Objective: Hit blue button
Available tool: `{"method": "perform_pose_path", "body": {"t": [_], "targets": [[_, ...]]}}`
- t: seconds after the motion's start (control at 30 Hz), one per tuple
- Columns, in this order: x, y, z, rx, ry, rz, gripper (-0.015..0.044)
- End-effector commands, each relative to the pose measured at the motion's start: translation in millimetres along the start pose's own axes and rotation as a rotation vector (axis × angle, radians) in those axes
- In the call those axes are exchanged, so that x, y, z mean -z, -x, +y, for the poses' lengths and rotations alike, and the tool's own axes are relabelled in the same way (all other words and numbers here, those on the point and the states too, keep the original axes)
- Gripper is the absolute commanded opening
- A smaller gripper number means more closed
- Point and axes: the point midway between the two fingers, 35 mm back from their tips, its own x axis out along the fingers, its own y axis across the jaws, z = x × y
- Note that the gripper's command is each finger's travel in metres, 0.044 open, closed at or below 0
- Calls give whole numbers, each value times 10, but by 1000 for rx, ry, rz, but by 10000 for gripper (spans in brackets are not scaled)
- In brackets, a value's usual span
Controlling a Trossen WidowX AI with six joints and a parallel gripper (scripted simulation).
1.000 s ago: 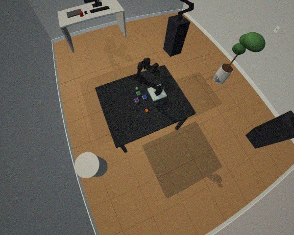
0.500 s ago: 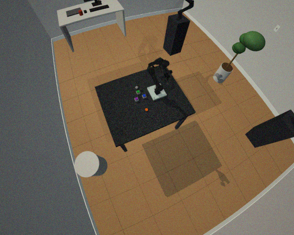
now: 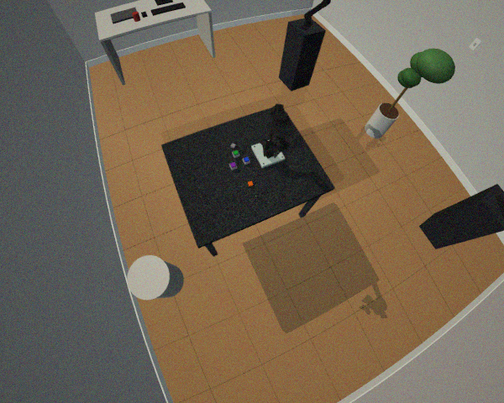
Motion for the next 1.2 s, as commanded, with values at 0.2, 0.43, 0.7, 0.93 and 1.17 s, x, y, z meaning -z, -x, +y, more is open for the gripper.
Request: {"method": "perform_pose_path", "body": {"t": [0.2, 0.43, 0.7, 0.93, 1.17], "targets": [[960, -743, -297, -4, -561, 429, 400], [1746, -931, -292, -15, -984, 642, 400], [2508, -939, -35, -39, -1472, 800, 400], [2523, -938, -26, -39, -1484, 803, 400], [2669, -1179, 108, -39, -1484, 803, 295]]}}
